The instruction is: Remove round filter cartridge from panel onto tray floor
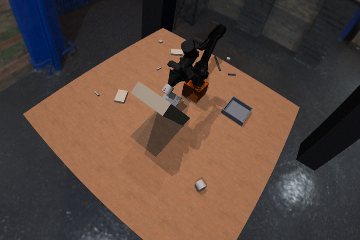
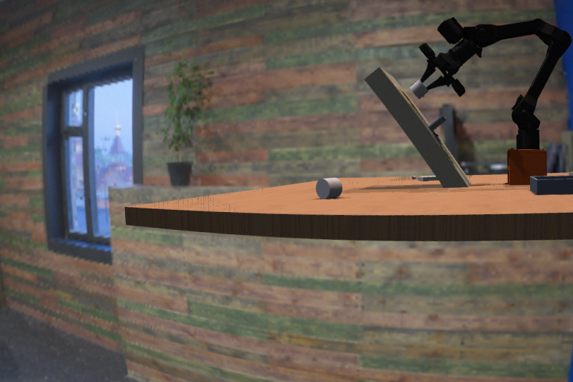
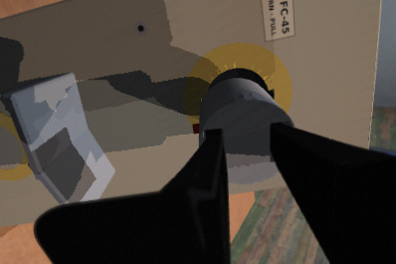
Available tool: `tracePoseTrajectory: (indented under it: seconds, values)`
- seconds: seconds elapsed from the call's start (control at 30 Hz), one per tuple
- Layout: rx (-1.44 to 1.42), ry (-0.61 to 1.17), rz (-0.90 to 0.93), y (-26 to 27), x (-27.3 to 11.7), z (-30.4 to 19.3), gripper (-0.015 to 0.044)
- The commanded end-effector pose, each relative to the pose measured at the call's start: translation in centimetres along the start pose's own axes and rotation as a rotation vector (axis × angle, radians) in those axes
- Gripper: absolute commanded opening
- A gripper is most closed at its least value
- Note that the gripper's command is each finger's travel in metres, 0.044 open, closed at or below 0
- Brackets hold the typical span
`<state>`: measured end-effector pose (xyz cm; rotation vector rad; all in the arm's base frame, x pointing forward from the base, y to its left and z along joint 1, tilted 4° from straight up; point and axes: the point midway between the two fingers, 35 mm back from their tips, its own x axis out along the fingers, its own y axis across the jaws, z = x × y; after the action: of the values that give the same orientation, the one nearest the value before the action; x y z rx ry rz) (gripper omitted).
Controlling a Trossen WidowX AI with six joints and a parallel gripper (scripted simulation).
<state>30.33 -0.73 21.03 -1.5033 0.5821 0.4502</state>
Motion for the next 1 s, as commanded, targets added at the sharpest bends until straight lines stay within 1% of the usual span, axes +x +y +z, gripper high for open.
tracePoseTrajectory:
  seconds: [0.0, 0.23, 0.97]
  values:
    - [0.008, 0.002, -0.018, -0.5, -0.5, -0.1, 0.0]
    - [0.008, 0.002, -0.018, 0.0, -0.4, -0.1, 0.0]
    - [0.008, 0.002, -0.016, 7.2, 0.6, -0.3, 0.0]
